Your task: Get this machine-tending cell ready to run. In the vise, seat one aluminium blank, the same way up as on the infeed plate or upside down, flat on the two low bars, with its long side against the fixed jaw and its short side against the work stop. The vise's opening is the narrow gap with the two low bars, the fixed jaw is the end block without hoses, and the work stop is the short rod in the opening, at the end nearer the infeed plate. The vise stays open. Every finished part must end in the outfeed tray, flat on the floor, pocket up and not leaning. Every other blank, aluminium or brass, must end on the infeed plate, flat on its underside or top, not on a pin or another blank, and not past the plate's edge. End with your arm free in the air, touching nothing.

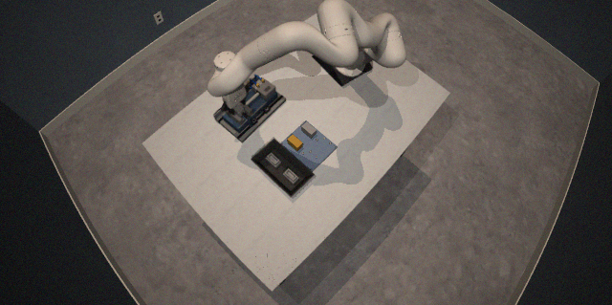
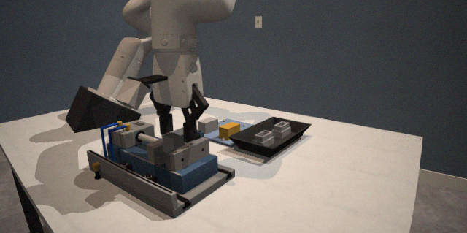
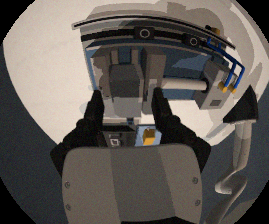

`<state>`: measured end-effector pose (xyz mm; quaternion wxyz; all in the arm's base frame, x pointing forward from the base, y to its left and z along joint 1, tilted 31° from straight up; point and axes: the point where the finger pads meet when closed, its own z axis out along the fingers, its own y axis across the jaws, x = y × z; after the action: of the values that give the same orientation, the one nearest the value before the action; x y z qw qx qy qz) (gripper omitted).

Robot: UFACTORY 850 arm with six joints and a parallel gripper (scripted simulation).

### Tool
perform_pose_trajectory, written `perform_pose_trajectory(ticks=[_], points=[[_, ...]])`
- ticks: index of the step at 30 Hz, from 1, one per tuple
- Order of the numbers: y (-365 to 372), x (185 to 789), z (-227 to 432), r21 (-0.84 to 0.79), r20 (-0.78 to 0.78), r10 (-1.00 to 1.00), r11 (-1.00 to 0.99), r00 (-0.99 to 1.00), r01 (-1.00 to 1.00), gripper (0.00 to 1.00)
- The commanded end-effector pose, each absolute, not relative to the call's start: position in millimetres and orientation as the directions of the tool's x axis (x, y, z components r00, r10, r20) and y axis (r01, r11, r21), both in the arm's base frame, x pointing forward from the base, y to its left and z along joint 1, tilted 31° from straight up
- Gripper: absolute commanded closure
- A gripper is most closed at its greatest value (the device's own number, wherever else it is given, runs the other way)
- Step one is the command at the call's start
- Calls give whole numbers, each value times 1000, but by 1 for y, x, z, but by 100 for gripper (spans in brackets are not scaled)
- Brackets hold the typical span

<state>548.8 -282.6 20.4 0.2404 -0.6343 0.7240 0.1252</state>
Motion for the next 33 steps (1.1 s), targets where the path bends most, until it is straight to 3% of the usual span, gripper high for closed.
perform_pose_trajectory(ticks=[1, 33], points=[[-287, 548, 27, -126, -506, -859, 165, -79, -978, 31], [-320, 535, 85, -126, -506, -859, 165, -79, -978, 31]])
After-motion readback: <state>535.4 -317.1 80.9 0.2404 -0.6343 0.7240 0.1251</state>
